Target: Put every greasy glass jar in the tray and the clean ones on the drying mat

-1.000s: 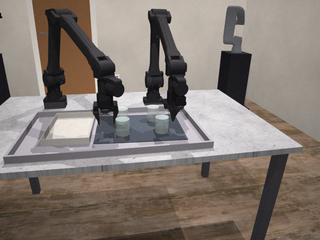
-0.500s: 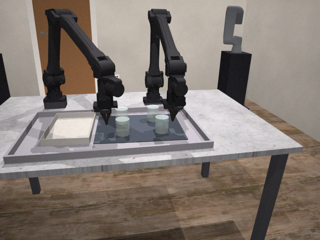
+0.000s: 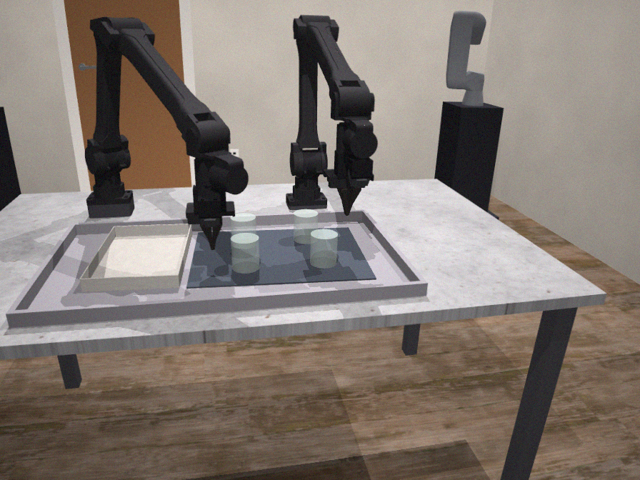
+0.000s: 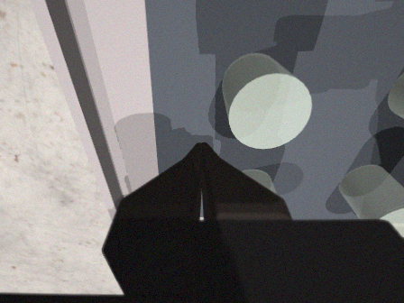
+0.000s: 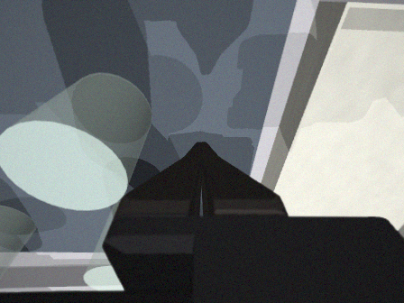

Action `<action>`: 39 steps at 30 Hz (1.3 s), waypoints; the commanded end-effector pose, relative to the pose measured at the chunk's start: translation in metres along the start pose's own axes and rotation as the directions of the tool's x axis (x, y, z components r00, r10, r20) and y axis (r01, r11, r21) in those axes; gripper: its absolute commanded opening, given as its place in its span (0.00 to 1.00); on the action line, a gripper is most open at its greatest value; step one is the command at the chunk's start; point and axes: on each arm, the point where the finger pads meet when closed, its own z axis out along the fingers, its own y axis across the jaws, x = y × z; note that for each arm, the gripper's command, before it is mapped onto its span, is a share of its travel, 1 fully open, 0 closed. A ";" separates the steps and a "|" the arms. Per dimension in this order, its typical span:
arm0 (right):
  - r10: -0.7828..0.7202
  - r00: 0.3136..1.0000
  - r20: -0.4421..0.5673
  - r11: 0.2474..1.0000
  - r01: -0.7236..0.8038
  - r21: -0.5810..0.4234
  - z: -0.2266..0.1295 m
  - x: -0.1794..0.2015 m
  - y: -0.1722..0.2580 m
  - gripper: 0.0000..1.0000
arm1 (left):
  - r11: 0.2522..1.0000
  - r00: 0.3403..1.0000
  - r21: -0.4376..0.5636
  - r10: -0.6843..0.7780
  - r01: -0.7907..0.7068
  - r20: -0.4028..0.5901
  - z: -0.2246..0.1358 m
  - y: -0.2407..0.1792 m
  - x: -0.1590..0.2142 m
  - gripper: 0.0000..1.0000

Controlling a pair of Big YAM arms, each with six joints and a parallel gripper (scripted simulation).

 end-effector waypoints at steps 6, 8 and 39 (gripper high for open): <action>0.009 0.996 0.087 0.998 -0.003 -0.063 -0.055 -0.021 0.016 0.00 | 1.000 0.986 0.004 0.001 -0.001 0.168 -0.064 -0.004 -0.018 0.00; 0.009 0.996 0.092 0.998 -0.003 -0.067 -0.064 -0.021 0.018 0.00 | 1.000 0.971 0.005 0.001 -0.002 0.237 -0.078 -0.006 -0.020 0.00; 0.030 0.899 0.437 0.998 -0.003 -0.062 -0.077 0.004 0.057 0.60 | 0.972 0.655 0.023 0.139 -0.233 0.743 -0.261 -0.050 0.059 0.00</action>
